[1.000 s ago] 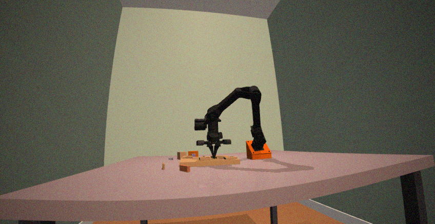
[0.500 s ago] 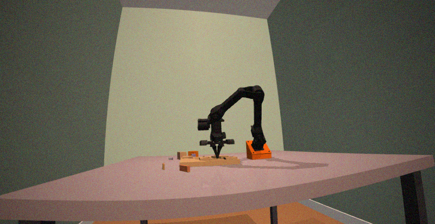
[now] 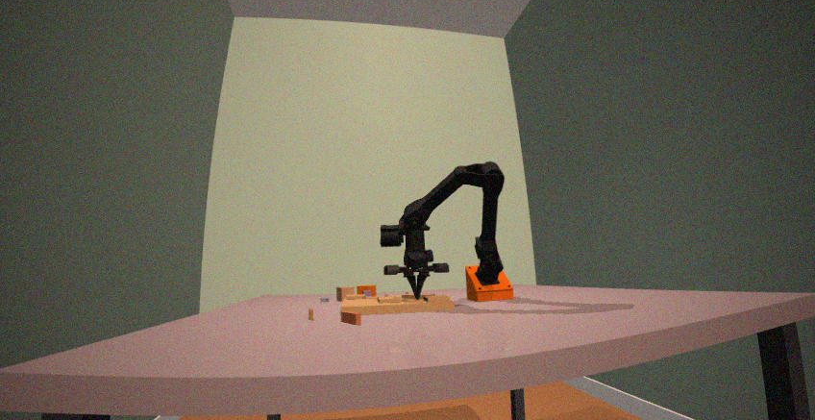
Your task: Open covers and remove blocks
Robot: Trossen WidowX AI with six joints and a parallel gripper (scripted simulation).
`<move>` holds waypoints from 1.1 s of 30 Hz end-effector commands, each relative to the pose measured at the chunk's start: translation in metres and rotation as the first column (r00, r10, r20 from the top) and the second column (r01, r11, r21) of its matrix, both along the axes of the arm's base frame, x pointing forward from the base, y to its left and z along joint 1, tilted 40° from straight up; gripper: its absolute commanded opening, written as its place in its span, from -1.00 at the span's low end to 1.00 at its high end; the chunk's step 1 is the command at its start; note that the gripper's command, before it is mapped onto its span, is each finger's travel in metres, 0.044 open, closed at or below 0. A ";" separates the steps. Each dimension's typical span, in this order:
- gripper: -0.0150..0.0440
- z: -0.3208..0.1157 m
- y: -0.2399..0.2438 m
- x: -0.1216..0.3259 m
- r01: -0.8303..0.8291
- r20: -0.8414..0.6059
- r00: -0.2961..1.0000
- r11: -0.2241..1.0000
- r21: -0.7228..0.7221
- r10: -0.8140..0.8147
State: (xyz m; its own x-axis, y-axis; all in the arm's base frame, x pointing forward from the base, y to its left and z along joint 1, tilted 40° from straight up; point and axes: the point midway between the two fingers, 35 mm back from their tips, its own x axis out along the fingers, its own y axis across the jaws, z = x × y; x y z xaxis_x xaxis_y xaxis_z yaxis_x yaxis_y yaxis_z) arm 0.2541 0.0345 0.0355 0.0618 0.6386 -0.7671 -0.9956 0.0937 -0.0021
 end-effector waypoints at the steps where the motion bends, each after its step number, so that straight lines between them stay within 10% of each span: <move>1: -0.49 -0.001 0.000 -0.007 -0.002 0.004 1.000 1.000 -0.001 0.002; 33: -0.49 -0.012 -0.012 -0.038 -0.002 0.002 1.000 1.000 -0.002 0.002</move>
